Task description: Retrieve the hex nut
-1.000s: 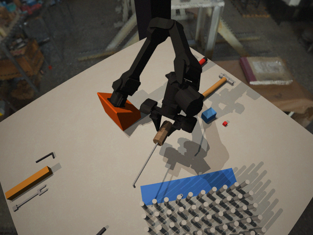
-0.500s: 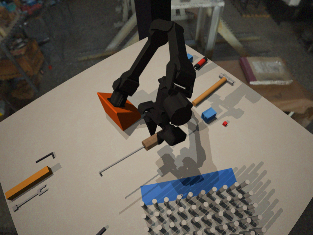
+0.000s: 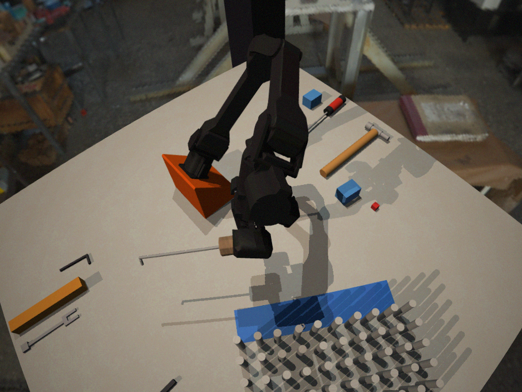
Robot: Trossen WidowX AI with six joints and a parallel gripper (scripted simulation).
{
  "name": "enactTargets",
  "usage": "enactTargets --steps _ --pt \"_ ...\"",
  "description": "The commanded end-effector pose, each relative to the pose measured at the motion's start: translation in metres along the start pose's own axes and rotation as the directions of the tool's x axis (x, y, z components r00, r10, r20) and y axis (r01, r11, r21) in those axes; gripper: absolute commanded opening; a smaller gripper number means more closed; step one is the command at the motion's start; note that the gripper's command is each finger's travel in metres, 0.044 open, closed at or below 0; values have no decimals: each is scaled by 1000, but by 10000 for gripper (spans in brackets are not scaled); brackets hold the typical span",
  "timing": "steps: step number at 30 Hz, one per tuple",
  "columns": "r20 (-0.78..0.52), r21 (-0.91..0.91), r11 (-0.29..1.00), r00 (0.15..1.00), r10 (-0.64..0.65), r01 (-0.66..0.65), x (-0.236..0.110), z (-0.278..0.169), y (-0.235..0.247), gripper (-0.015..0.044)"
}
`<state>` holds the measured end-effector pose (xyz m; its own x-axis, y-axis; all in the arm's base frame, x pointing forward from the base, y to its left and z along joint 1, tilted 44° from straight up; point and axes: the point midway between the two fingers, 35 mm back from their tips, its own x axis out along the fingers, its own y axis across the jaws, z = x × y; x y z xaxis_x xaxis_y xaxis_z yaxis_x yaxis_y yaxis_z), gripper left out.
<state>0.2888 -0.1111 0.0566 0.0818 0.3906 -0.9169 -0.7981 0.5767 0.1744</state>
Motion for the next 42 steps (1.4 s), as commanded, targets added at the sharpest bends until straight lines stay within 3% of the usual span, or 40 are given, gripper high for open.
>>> enactTargets --steps 1,10,19,31,42 --pt "8 128 992 1000 -6 4 -1 -10 -8 0" --pt "23 426 905 1000 0 -10 3 -35 -23 0" --pt "42 681 732 999 4 -32 7 -62 -34 0" --pt "71 915 397 997 6 -68 14 -99 -45 0" --pt "103 994 30 995 4 -103 21 -135 -52 0"
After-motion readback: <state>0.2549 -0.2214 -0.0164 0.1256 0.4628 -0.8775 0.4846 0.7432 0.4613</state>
